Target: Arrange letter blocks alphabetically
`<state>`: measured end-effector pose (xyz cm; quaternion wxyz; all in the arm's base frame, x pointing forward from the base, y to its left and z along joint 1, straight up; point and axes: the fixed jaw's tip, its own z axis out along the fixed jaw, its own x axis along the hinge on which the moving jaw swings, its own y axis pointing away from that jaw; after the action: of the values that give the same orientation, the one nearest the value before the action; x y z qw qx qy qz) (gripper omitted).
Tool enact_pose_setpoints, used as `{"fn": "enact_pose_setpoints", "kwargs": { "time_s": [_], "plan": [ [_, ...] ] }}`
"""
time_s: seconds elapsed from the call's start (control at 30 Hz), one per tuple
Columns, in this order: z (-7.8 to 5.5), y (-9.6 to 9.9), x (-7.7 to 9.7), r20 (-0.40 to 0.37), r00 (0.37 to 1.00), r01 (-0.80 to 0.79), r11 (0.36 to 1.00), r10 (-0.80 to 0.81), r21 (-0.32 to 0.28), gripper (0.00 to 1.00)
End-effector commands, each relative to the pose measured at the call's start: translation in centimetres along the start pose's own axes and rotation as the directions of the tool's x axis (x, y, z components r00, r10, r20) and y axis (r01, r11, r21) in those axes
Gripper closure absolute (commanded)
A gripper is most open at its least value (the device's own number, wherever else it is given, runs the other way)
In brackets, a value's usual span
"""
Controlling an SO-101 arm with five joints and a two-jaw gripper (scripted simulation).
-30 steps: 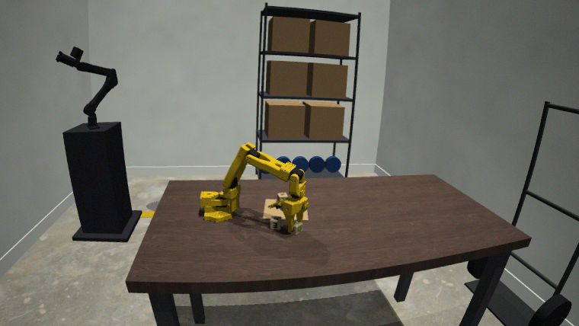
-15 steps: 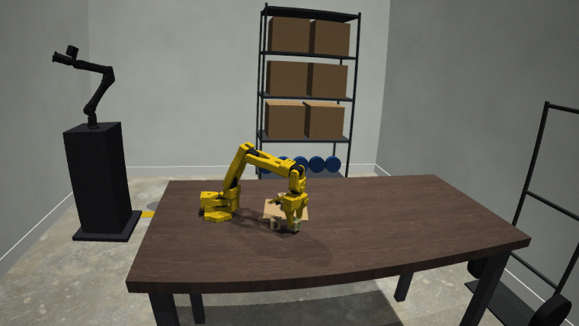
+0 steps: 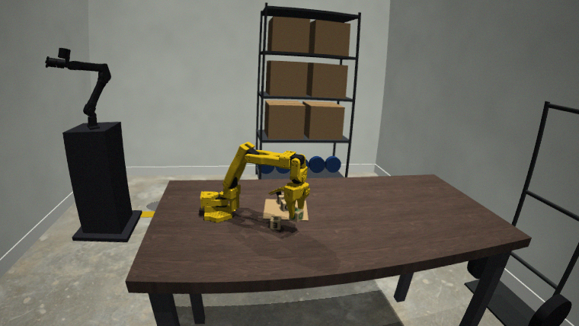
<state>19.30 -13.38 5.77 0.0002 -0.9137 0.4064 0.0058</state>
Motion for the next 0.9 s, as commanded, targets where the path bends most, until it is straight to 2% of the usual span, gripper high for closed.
{"fn": "enact_pose_setpoints", "kwargs": {
  "time_s": [0.0,0.43,0.87],
  "plan": [
    [-3.1,-0.1,1.0,-0.140,0.990,0.002,0.999,0.004,0.039,1.00],
    [-3.1,-0.3,0.9,-0.139,0.990,-0.004,0.999,0.009,0.040,1.00],
    [-3.1,-1.5,0.4,-0.132,0.990,-0.044,0.998,0.051,0.051,1.00]
  ]
}}
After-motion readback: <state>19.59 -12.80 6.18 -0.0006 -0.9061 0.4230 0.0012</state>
